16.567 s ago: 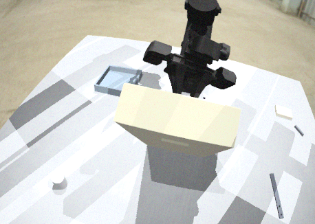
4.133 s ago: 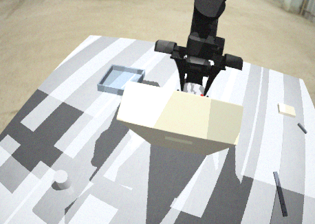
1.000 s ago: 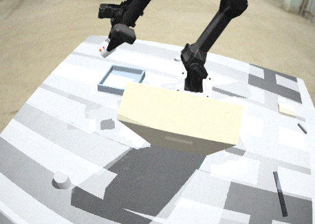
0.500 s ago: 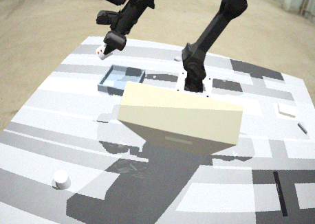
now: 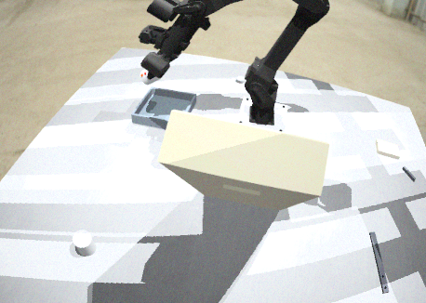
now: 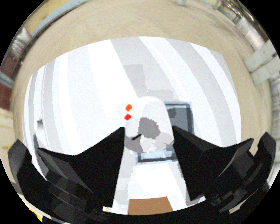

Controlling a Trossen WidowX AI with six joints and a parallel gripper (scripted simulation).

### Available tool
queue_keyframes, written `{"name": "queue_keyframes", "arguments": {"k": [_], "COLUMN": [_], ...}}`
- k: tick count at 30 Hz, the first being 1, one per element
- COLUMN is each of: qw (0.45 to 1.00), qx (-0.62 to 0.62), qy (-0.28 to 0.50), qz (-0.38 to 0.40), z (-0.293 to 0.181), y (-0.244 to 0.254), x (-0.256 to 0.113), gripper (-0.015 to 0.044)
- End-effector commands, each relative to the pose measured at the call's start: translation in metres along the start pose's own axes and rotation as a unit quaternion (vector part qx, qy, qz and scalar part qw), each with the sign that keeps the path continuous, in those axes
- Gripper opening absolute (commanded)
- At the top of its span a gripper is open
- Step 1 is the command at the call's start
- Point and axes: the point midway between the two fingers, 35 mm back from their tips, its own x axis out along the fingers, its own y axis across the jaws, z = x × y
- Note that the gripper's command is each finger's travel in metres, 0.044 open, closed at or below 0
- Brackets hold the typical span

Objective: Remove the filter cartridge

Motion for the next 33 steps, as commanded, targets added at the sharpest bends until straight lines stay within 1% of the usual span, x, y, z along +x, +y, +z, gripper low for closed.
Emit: {"name": "queue_keyframes", "arguments": {"k": [1,8,13,26,33], "qw": [0.999,0.995,0.995,0.995,0.995], "qx": [0.034,0.081,0.083,0.083,0.083], "qy": [0.001,0.001,0.001,0.001,0.001], "qz": [-0.021,-0.049,-0.05,-0.05,-0.05], "z": [-0.012,-0.033,-0.034,-0.059,-0.072], "y": [-0.021,-0.05,-0.051,-0.052,-0.051], "x": [0.013,0.03,0.033,0.079,0.095], "gripper": [0.0,0.0,0.0,0.0,0.0]}}
